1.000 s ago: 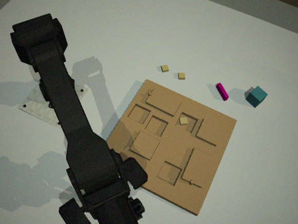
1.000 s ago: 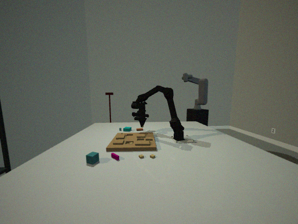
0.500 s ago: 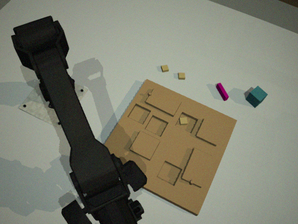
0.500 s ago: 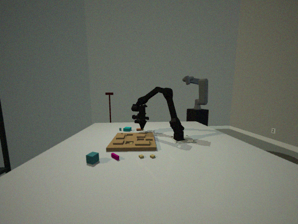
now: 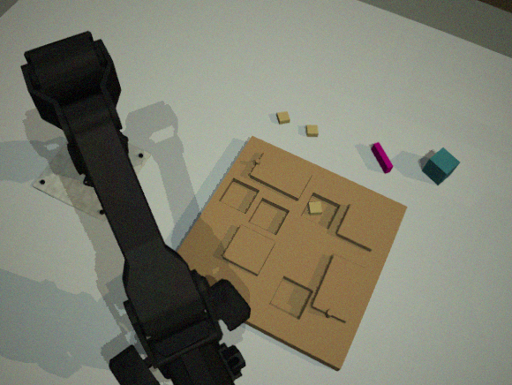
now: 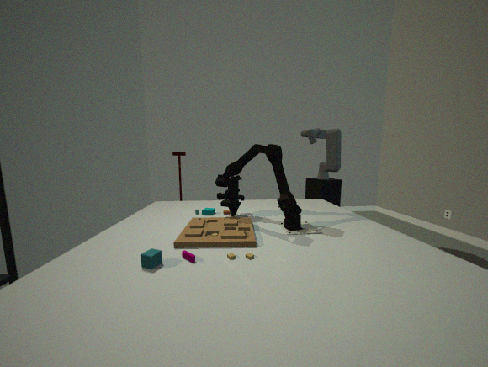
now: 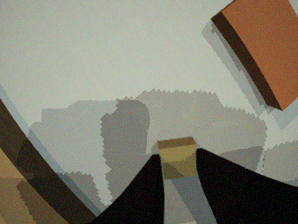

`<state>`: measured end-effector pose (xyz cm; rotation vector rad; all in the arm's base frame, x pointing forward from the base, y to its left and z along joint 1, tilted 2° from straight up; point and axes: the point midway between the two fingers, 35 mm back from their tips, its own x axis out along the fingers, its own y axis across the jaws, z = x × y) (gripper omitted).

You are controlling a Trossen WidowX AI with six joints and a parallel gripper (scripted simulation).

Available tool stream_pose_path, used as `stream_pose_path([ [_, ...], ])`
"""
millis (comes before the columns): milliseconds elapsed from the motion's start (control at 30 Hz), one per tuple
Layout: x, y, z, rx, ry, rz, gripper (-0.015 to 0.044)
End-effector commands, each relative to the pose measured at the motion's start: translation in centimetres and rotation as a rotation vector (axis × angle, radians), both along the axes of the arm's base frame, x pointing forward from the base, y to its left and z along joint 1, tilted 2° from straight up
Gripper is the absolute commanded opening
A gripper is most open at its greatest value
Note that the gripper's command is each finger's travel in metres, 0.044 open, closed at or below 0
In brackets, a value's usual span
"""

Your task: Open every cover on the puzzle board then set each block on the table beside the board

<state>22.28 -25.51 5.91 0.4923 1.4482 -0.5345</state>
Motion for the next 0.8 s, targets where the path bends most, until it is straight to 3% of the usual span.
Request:
stream_pose_path([
  [0,0.0,0.1,-0.4,0.002,-0.002,0.003,0.008],
  [467,0.0,0.0,0.1,0.001,0.0,0.0,0.044],
  [767,0.0,0.0,2.9,0.001,-0.001,0.001,0.044],
])
